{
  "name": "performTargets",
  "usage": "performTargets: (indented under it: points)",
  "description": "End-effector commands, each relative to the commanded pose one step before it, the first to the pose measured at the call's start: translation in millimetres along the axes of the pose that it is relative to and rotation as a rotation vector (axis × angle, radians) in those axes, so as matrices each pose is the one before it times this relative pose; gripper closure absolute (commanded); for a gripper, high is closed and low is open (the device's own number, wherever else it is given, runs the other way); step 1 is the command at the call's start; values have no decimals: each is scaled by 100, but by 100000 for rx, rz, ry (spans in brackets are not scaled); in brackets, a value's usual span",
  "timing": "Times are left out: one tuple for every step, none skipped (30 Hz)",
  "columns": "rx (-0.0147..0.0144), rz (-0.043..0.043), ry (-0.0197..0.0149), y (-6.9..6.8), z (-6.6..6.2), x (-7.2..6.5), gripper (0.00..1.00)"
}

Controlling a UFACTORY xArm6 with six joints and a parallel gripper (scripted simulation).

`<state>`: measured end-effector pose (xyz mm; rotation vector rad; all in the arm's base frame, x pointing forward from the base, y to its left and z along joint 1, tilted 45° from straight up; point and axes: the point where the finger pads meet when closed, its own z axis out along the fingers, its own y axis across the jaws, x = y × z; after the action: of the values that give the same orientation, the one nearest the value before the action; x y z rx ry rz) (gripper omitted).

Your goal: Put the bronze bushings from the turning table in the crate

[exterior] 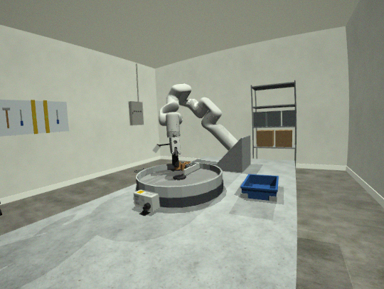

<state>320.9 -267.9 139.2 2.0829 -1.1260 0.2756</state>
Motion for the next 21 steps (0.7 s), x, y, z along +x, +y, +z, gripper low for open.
performTargets:
  points:
    - [238, 99, 230, -49, -2108, 92, 100]
    - [0, 0, 0, 0, -501, 0, 100]
    - [0, 0, 0, 0, -494, 0, 100]
    - [0, 0, 0, 0, -477, 0, 100]
    - [1, 0, -1, 0, -450, 0, 100]
    - [0, 0, 0, 0, -413, 0, 100]
    - [-1, 1, 1, 0, -369, 1, 100]
    - [0, 0, 0, 0, -319, 0, 100]
    - [1, -1, -1, 0, -265, -1, 100]
    - [-1, 1, 1, 0, -209, 1, 100]
    - [0, 0, 0, 0, -154, 0, 100]
    - [0, 0, 0, 0, 0, 0, 100]
    - [0, 0, 0, 0, 0, 0, 100]
    - [1, -1, -1, 0, -102, -1, 100]
    - [1, -1, -1, 0, -57, 0, 100]
    - [0, 0, 0, 0, -23, 0, 100]
    - [0, 0, 0, 0, -3, 0, 100]
    - [0, 0, 0, 0, 0, 0, 100]
    - [0, 0, 0, 0, 0, 0, 100]
    - [0, 0, 0, 0, 0, 0, 100]
    - [0, 0, 0, 0, 0, 0, 100]
